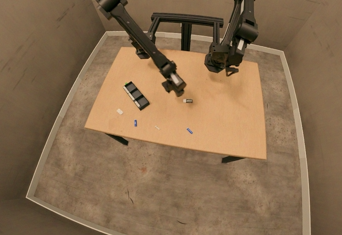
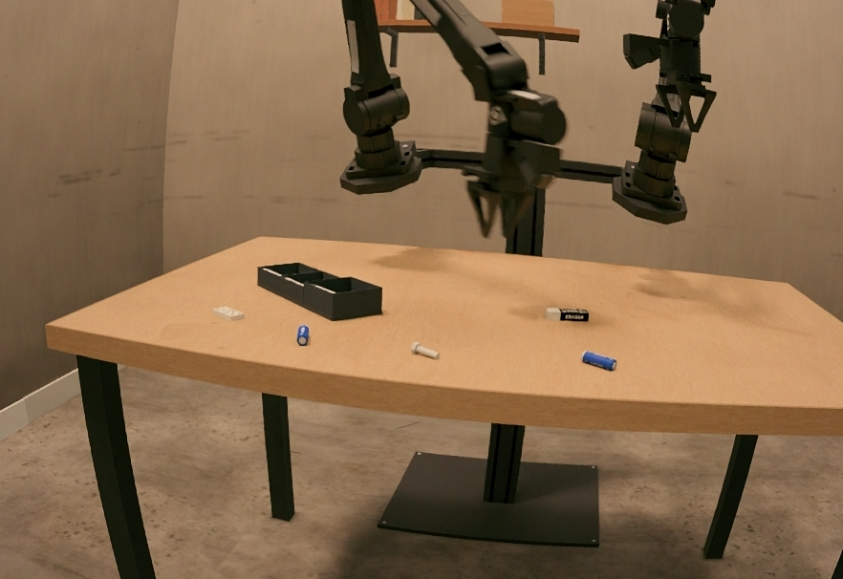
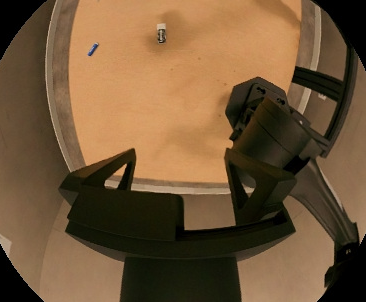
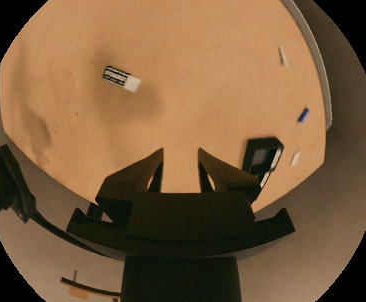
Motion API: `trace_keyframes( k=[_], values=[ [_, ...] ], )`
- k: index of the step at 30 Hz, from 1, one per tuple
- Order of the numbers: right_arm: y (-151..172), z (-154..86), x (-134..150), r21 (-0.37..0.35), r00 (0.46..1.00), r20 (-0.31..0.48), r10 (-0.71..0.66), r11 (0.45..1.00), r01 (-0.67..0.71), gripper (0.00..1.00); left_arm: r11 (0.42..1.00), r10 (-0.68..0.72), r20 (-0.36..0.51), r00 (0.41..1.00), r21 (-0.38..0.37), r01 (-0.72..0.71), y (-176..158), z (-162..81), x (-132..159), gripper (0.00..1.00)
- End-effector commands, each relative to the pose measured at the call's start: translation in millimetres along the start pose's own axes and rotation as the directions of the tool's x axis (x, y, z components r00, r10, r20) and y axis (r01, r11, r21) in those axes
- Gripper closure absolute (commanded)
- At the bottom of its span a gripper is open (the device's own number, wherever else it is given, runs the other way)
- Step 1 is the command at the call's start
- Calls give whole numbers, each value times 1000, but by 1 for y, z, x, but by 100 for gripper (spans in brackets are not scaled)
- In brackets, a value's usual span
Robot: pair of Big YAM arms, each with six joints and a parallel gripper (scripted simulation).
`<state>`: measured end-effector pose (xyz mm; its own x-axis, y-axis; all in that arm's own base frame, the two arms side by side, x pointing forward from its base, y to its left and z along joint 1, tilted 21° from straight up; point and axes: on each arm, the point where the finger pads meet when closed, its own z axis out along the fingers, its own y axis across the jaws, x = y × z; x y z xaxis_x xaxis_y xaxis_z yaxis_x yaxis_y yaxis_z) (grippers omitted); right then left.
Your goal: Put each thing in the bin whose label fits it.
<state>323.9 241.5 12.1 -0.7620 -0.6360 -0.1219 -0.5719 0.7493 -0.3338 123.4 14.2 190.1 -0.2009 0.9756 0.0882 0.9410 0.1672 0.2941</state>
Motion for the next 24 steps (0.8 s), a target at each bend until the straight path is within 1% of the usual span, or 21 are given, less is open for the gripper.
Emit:
trace_keyframes(
  k=[1,6,8,9,10,11,12,15,16,17,18,20,23,24],
  values=[
    [29,-1,-37,3,988,31,-154,988,154,63,998,-8,22,1000,-67,9,15,-30,1,0],
    [63,11,-60,10,951,20,-308,951,308,63,998,-8,22,1000,-67,9,15,-30,1,0],
    [63,11,-60,10,951,20,-308,951,308,63,998,-8,22,1000,-67,9,15,-30,1,0],
    [65,8,-50,12,925,24,-379,925,379,63,998,-8,22,1000,-67,9,15,-30,1,0],
    [71,10,-55,13,915,23,-404,915,403,63,998,-8,22,1000,-67,9,15,-30,1,0],
    [82,28,-52,11,903,14,-429,903,429,63,998,-8,22,1000,-67,9,15,-30,1,0],
    [90,20,-78,15,892,20,-451,892,451,63,998,-8,22,1000,-67,9,15,-30,1,0],
    [107,24,-90,20,856,21,-517,856,516,63,998,-8,22,1000,-67,9,15,-30,1,0],
    [108,29,-83,20,843,22,-538,843,538,63,998,-8,22,1000,-67,9,15,-30,1,0],
    [103,18,-79,23,829,28,-559,829,558,63,998,-8,22,1000,-67,9,15,-30,1,0],
    [103,18,-79,24,814,30,-581,814,580,63,998,-8,22,1000,-67,9,15,-30,1,0],
    [88,23,-81,25,779,30,-627,779,626,63,998,-8,22,1000,-67,9,15,-30,1,0],
    [86,23,-81,30,720,32,-693,721,693,63,998,-8,22,1000,-67,9,15,-30,1,0],
    [86,23,-81,30,720,32,-693,721,693,63,998,-8,22,1000,-67,9,15,-30,1,0]
  ],
)
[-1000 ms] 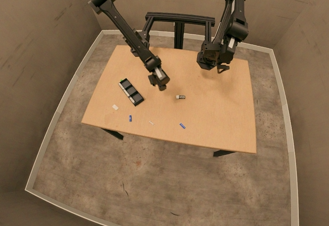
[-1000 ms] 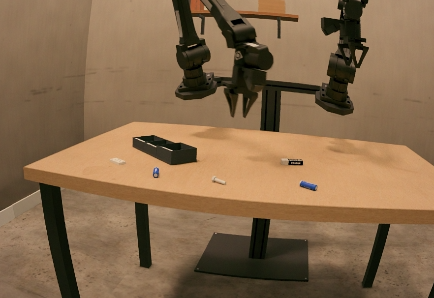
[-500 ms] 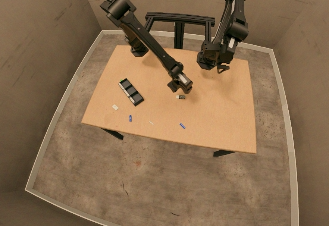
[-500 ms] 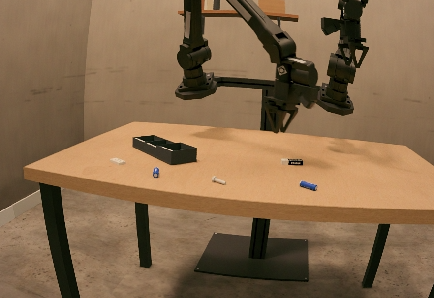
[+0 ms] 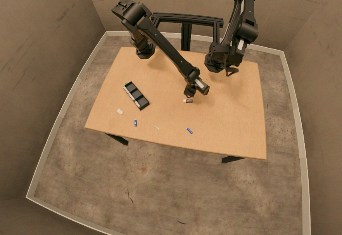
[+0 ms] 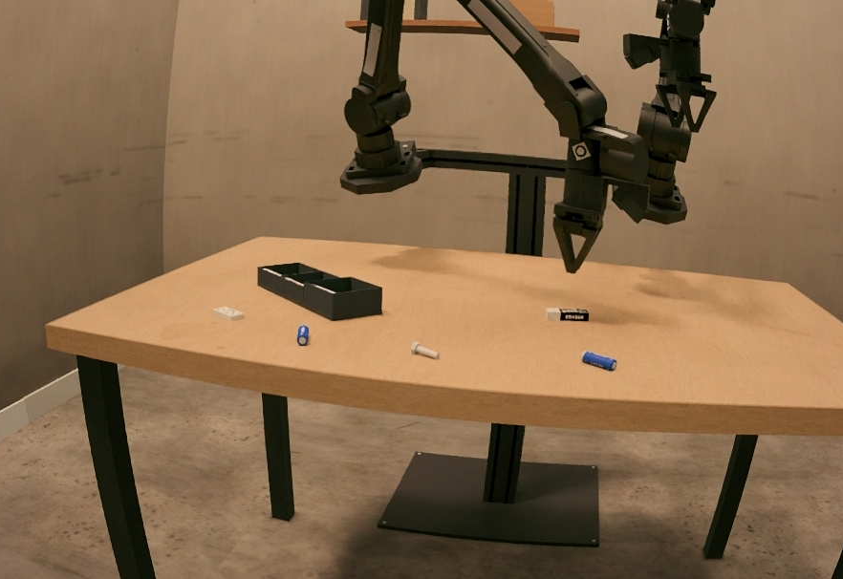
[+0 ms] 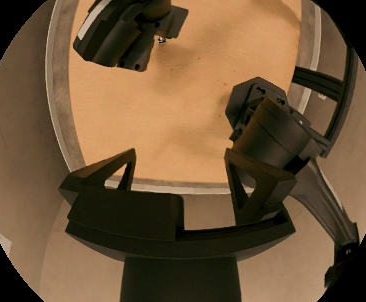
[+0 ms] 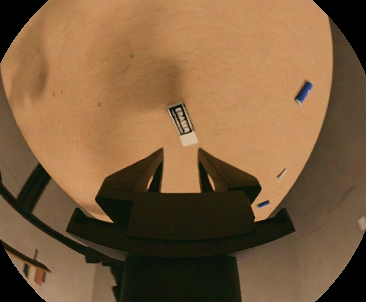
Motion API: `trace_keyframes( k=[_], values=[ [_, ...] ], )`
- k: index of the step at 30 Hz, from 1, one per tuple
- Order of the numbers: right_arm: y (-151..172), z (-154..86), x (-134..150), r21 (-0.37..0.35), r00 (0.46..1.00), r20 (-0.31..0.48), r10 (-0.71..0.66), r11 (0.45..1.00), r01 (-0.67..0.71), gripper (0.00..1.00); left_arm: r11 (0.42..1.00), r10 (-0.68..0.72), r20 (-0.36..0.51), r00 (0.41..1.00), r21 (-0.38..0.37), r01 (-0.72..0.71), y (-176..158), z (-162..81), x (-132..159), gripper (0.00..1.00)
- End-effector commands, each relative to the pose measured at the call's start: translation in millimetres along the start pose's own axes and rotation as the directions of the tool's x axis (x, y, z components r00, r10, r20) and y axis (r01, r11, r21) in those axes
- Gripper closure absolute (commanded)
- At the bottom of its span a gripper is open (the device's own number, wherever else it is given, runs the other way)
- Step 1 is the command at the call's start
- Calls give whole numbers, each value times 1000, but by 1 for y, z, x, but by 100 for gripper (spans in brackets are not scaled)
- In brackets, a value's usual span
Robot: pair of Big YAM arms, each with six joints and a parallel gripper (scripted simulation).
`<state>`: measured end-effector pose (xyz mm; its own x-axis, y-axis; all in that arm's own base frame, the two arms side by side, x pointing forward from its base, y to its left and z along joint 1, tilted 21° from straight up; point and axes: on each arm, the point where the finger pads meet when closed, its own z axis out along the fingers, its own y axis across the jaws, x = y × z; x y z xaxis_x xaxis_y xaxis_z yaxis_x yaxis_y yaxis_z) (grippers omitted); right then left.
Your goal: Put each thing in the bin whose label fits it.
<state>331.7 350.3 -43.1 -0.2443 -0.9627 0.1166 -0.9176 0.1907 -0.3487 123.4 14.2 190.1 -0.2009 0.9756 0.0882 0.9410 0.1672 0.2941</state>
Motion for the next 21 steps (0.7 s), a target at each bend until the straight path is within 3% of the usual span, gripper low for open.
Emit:
trace_keyframes(
  k=[1,8,15,21],
  values=[
    [-15,-11,-4,19,995,38,-96,995,96,63,998,-8,22,1000,-67,9,15,-30,1,0],
    [-19,-12,0,51,940,76,-333,943,330,63,998,-8,22,1000,-67,9,15,-30,1,0],
    [-35,-24,-18,80,939,105,-327,944,320,63,998,-8,22,1000,-67,9,15,-30,1,0],
    [-16,-20,-12,67,931,94,-354,935,349,63,998,-8,22,1000,-67,9,15,-30,1,0]
  ],
)
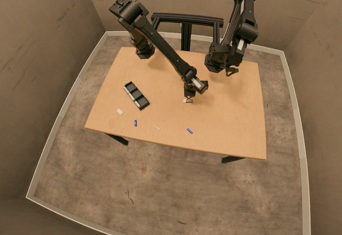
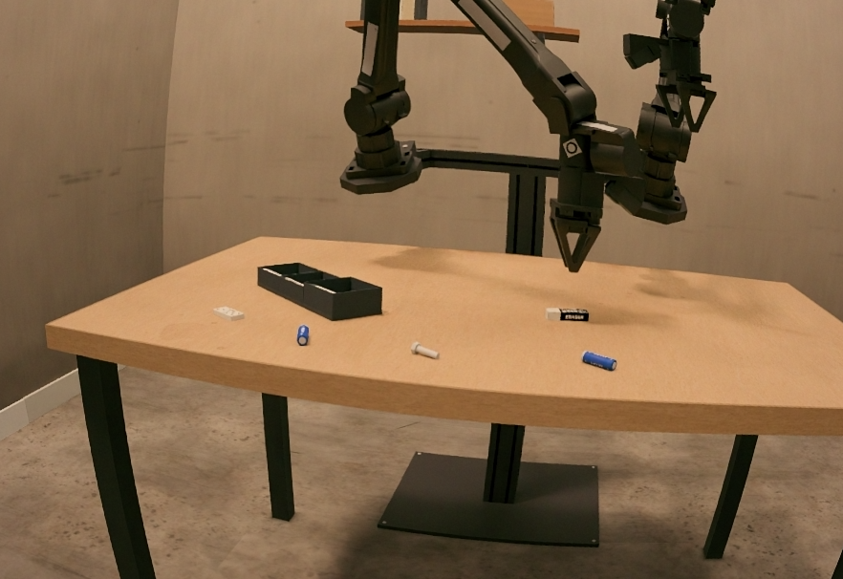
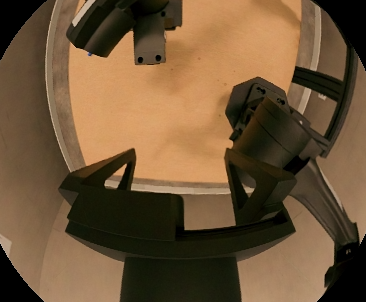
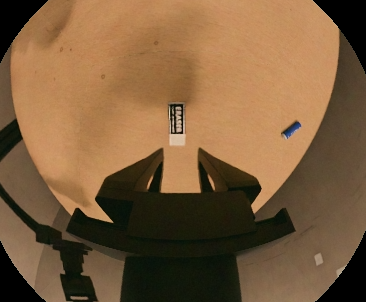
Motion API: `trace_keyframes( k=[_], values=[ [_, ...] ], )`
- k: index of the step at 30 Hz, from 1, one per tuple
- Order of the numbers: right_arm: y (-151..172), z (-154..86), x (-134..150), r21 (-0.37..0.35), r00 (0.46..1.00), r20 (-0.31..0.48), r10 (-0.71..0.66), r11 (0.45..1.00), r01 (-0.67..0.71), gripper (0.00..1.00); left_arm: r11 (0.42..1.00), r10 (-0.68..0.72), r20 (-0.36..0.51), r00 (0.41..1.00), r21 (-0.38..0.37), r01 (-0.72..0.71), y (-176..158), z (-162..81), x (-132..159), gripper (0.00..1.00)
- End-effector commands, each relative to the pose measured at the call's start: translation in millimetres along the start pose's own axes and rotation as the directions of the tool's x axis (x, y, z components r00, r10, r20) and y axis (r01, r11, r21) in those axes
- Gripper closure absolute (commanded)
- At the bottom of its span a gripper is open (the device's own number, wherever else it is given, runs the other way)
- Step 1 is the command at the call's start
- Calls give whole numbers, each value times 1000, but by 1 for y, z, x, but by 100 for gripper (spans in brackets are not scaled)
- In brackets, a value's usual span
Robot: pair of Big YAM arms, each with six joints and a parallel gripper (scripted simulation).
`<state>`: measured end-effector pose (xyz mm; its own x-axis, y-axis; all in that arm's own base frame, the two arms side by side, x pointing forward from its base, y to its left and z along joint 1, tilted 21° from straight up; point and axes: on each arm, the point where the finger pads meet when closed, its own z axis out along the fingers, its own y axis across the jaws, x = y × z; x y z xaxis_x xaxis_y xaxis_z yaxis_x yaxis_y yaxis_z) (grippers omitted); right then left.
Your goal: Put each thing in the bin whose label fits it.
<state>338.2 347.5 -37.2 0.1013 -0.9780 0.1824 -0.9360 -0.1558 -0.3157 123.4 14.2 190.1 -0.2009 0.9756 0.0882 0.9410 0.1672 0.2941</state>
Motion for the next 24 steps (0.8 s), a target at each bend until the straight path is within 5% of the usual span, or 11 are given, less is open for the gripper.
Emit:
trace_keyframes(
  k=[1,24],
  values=[
    [-6,-15,-10,32,999,39,-19,999,17,63,998,-8,22,1000,-67,9,15,-30,1,0],
    [2,-15,-15,32,999,40,-1,999,0,63,998,-8,22,1000,-67,9,15,-30,1,0]
  ],
)
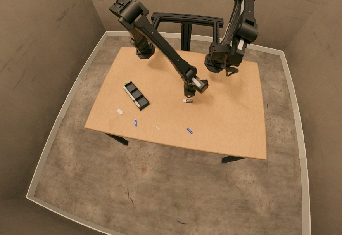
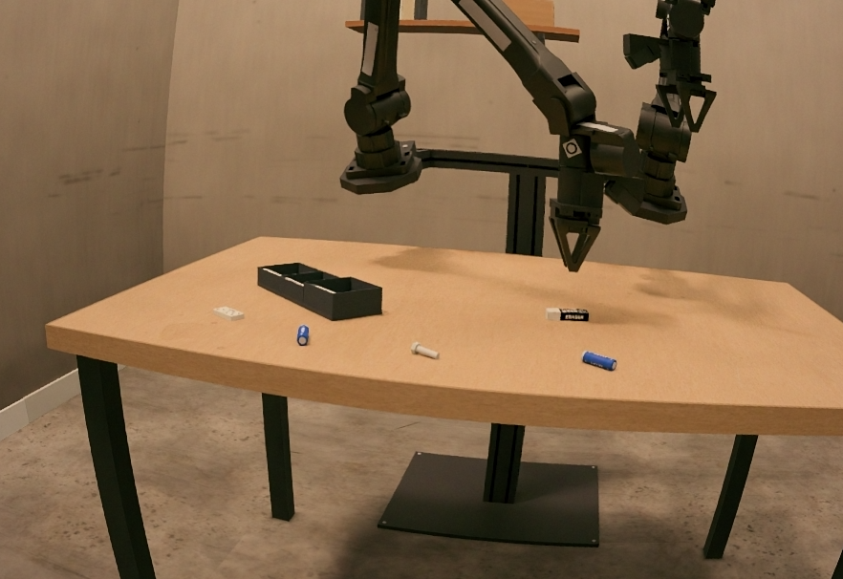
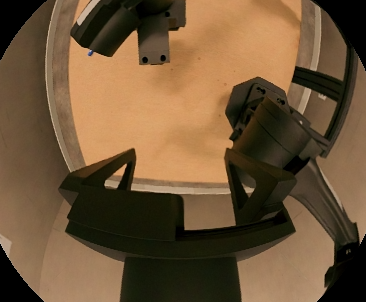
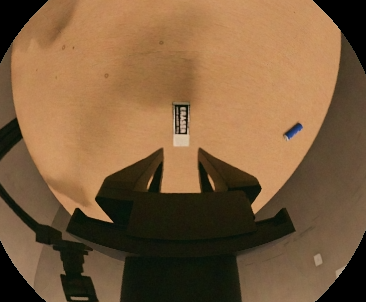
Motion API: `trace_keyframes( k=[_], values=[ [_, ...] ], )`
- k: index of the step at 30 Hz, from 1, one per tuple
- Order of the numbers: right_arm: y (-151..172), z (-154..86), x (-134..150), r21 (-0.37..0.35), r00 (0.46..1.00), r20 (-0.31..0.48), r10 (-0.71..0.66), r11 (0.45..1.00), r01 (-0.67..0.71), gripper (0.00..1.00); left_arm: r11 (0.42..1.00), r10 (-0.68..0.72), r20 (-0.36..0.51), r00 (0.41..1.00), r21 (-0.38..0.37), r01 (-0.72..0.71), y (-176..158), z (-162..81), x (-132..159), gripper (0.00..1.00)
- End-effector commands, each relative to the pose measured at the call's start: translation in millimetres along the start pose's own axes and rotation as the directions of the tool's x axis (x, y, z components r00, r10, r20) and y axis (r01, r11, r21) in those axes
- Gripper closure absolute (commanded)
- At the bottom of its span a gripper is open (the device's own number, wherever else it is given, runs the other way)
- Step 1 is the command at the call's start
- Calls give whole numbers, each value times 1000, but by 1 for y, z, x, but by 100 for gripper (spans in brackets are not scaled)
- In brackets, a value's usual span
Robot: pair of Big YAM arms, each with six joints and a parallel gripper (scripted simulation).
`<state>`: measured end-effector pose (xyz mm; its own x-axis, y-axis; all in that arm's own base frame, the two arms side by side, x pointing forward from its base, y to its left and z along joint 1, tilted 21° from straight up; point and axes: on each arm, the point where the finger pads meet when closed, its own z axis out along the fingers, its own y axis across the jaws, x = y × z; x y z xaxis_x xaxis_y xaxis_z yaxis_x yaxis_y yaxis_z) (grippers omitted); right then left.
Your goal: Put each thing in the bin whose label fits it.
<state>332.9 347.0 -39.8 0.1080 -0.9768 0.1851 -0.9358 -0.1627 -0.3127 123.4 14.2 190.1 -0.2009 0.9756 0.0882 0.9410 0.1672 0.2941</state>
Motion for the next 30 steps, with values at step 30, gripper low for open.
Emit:
trace_keyframes(
  k=[30],
  values=[
    [-19,60,-8,22,1000,24,9,1000,-10,63,998,-8,22,1000,-67,9,15,-30,1,0]
  ],
)
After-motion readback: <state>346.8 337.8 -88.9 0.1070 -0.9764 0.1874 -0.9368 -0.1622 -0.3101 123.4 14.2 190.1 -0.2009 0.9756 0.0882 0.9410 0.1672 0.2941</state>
